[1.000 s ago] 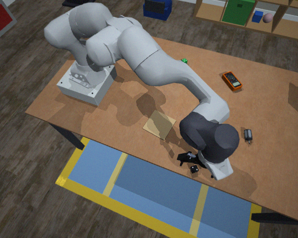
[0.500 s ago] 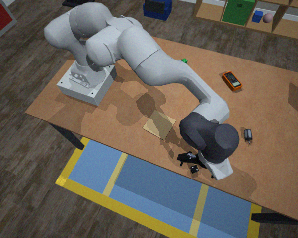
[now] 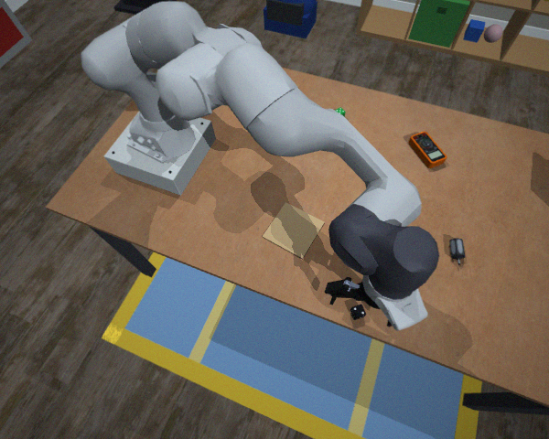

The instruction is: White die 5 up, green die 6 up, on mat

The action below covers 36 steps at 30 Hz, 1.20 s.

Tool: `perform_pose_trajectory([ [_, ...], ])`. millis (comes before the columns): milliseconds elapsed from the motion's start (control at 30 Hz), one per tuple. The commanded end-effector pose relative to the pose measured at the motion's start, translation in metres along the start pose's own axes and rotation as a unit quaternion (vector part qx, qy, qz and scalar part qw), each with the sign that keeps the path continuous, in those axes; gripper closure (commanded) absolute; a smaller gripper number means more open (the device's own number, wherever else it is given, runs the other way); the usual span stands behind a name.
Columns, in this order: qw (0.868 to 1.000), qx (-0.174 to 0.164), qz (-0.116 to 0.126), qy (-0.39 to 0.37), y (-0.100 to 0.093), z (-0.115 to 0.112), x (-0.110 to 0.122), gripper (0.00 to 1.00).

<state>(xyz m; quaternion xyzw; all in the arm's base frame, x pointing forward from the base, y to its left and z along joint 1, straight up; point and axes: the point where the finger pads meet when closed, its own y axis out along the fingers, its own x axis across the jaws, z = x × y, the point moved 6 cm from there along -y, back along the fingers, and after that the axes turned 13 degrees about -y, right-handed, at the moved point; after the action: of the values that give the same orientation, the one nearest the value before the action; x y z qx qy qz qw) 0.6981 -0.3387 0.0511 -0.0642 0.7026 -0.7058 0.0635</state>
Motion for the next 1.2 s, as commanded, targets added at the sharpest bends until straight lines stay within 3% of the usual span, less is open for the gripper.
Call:
perform_pose_trajectory([
  [0, 1.000, 0.001, 0.003, 0.002, -0.001, -0.004, -0.002, 0.00],
  [367, 1.000, 0.001, 0.003, 0.002, -0.001, -0.016, 0.003, 0.00],
  [867, 1.000, 0.001, 0.003, 0.002, -0.001, -0.051, 0.014, 0.00],
  [1167, 1.000, 0.001, 0.003, 0.002, -0.001, -0.090, 0.027, 0.00],
])
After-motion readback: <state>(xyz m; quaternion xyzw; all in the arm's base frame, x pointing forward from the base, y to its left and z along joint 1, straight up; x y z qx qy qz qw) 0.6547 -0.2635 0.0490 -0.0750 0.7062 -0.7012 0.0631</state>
